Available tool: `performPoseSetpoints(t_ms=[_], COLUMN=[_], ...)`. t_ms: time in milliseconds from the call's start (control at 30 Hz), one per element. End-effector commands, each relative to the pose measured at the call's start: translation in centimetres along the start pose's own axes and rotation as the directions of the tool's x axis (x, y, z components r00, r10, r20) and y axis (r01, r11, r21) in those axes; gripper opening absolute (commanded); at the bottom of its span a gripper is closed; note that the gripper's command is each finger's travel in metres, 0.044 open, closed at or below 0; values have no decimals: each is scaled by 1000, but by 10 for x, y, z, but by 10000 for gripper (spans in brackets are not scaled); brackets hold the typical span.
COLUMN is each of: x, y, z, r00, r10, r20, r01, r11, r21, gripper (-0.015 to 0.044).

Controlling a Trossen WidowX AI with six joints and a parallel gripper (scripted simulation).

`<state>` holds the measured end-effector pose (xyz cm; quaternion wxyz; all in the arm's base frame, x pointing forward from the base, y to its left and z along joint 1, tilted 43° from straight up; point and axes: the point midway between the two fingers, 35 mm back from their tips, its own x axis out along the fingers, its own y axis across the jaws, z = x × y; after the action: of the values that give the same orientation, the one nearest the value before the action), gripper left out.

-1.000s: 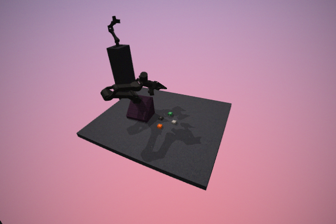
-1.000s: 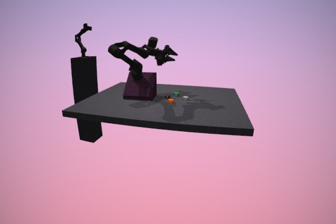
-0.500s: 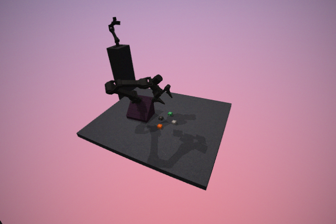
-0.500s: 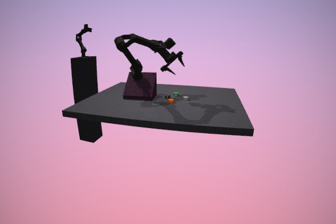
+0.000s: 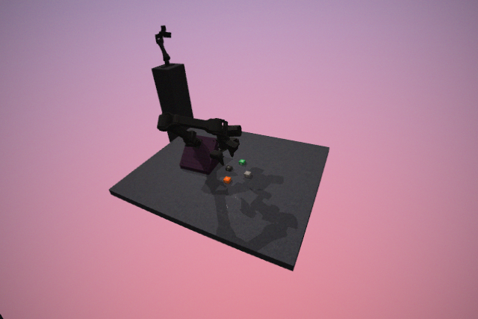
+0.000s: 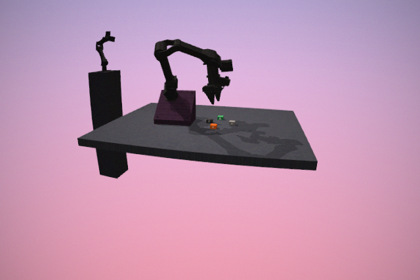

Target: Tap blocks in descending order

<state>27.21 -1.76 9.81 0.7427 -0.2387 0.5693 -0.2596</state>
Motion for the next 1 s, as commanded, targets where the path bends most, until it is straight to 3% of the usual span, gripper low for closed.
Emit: performPoseSetpoints(t_ms=[0, 767, 967], x=[5, 5, 1], y=[-17, -14, 57], z=[-4, -5, -50], r00=[995, 995, 994], r10=[-20, -19, -9], r20=[-102, -102, -106], r01=[4, 3, -7], r11=[988, 988, 988], r21=[-153, -153, -155], gripper=[400, 400, 400])
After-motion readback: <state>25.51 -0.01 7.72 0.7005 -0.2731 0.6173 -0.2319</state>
